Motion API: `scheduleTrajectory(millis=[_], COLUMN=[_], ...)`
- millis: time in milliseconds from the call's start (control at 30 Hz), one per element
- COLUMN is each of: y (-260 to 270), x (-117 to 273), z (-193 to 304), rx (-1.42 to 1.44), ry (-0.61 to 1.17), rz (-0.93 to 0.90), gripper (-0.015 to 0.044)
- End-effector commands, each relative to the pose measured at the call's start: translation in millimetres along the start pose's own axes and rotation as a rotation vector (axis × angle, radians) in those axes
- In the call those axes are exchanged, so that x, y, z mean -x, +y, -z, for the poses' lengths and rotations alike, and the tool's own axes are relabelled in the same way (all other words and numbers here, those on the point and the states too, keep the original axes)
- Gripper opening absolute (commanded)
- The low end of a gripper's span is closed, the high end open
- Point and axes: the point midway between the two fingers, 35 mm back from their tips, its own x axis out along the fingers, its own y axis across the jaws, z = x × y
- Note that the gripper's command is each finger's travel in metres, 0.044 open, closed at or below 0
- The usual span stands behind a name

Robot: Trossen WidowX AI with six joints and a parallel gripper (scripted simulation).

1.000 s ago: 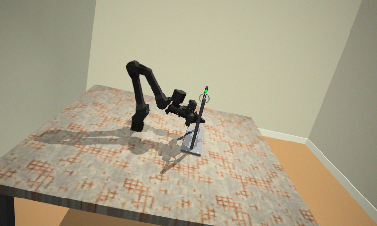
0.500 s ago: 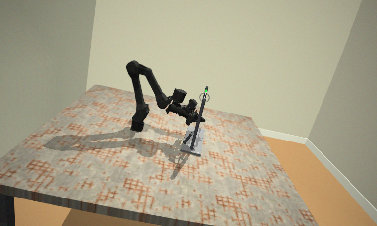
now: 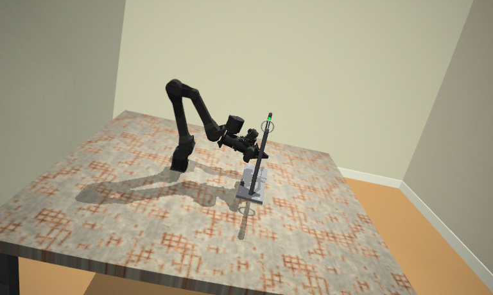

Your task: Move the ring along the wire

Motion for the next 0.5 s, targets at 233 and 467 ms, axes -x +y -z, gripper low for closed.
scheduleTrajectory(millis=[233,467], y=[11.0,23.4], x=[2.8,9.9], z=[-0.1,0.7], rx=[-0.020,-0.052], ry=[0.026,0.084], rz=[-0.002,-0.006], gripper=[-0.0150,-0.0150])
